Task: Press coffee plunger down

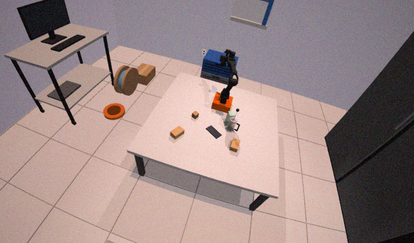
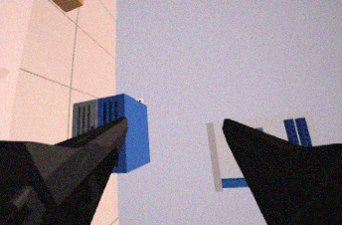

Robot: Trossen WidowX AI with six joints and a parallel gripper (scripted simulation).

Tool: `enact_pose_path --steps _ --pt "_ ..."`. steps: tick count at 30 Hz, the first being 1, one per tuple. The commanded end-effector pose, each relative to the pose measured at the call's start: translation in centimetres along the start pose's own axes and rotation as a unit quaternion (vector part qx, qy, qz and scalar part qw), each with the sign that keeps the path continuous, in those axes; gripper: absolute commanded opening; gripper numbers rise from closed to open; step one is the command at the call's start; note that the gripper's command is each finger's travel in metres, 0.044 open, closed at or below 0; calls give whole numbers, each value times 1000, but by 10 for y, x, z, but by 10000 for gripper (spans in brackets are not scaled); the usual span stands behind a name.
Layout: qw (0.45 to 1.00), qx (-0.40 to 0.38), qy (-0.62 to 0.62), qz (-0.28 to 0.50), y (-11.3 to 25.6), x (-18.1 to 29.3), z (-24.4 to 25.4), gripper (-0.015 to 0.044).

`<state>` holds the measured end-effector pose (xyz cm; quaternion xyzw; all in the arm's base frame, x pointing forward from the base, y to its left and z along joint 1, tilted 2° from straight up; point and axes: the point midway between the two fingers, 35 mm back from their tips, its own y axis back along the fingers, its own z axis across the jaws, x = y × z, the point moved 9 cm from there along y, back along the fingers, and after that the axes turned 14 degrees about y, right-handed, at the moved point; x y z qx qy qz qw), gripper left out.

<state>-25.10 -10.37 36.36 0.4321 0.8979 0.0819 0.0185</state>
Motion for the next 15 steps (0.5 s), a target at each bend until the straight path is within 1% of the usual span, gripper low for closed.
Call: enact_pose_path --steps 1,2,6,11,15 --pt "1000 -1 -1 -4 0 -2 0 426" --pt "1000 -1 -4 -11 -1 -6 0 440" --pt "998 -4 -20 -55 -3 -31 -3 440" --pt "986 -19 -50 -158 1 -92 -3 440" --pt "966 -38 -71 -245 15 -141 -3 440"
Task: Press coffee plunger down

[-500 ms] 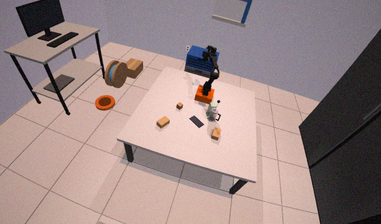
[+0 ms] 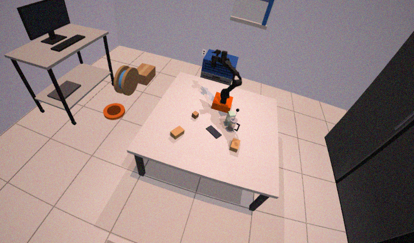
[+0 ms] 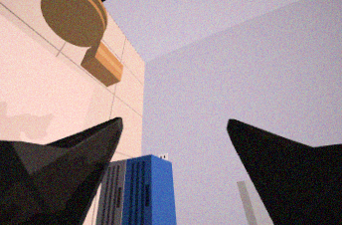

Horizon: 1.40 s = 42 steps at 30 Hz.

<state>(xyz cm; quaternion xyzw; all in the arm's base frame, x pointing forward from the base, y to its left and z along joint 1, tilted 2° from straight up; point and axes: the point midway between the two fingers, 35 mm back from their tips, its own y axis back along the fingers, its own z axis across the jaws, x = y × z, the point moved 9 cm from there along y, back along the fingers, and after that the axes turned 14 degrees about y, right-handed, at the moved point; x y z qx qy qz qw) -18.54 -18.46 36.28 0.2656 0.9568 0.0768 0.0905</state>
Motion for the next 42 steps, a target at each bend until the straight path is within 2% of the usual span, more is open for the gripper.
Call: enact_pose_path --steps 1,12,23,32,42 --pt "996 -21 -26 -87 0 -51 6 440" --pt "950 -107 -58 -286 39 -166 30 440" --pt "848 -243 -81 -465 126 -244 64 440" --pt "733 -365 -65 -570 215 -263 89 440" --pt "589 -502 -12 -633 307 -238 111 440"
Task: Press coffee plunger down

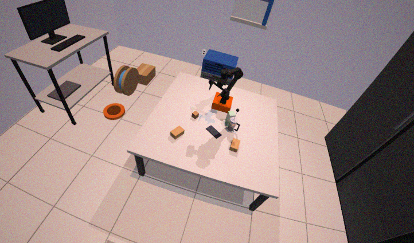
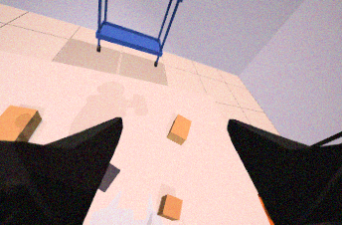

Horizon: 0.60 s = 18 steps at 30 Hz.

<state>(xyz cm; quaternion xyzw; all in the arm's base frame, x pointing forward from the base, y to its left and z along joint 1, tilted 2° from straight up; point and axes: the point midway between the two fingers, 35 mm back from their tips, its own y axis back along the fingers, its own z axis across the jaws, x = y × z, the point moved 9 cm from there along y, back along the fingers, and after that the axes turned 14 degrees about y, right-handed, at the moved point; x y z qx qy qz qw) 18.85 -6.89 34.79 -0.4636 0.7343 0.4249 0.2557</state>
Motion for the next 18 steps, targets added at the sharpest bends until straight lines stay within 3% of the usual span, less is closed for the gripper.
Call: enact_pose_path --steps 1,13,18 --pt "996 -78 -12 -35 5 -18 36 440" --pt "948 -305 -15 -89 48 -45 126 440" --pt "939 -331 -13 -92 53 -42 138 440"
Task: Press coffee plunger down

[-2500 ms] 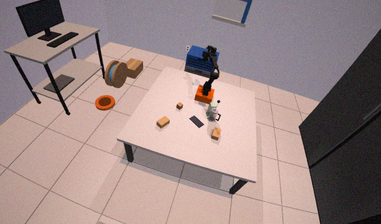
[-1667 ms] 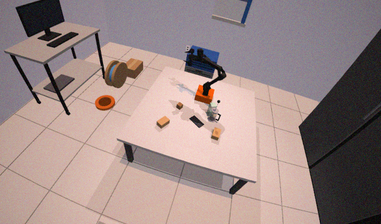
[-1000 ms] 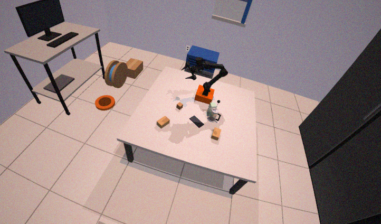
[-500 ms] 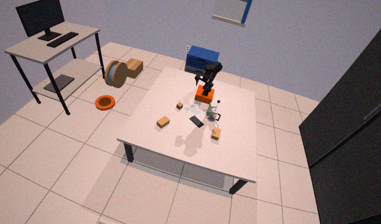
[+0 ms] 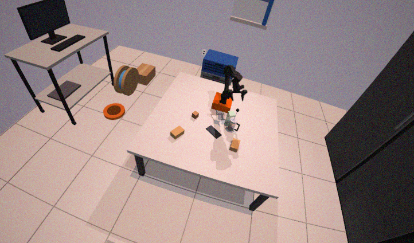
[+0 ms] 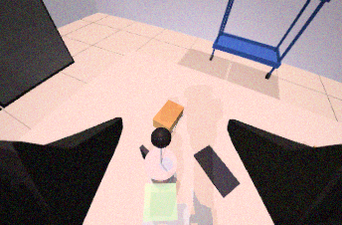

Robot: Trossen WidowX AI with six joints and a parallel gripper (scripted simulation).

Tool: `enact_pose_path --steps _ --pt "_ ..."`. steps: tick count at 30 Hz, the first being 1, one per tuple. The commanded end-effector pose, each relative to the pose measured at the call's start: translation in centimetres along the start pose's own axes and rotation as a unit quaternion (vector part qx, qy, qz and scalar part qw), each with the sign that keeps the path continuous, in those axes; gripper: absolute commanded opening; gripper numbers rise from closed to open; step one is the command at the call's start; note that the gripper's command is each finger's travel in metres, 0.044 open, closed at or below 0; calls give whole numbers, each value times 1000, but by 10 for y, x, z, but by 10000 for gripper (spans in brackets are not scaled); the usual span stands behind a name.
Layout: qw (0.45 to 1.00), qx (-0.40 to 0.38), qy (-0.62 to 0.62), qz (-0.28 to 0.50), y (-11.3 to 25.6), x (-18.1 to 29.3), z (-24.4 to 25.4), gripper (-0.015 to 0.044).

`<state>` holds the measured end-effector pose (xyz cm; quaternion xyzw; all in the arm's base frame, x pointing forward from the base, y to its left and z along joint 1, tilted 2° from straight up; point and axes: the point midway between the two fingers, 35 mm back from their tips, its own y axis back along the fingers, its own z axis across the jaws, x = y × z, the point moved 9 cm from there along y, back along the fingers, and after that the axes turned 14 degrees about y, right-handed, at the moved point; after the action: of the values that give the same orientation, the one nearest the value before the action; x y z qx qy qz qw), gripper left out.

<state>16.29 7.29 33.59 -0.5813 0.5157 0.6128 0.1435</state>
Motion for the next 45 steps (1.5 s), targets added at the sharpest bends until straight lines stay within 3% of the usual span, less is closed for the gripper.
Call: enact_pose_path --steps 1,8,41,45 --pt "1000 -19 -4 -1 -3 7 11 440" --pt "1000 -19 -4 -1 -28 49 22 440" --pt "1000 -18 -5 -2 -69 49 23 440" --pt "1000 -18 -5 -2 -69 49 23 335"
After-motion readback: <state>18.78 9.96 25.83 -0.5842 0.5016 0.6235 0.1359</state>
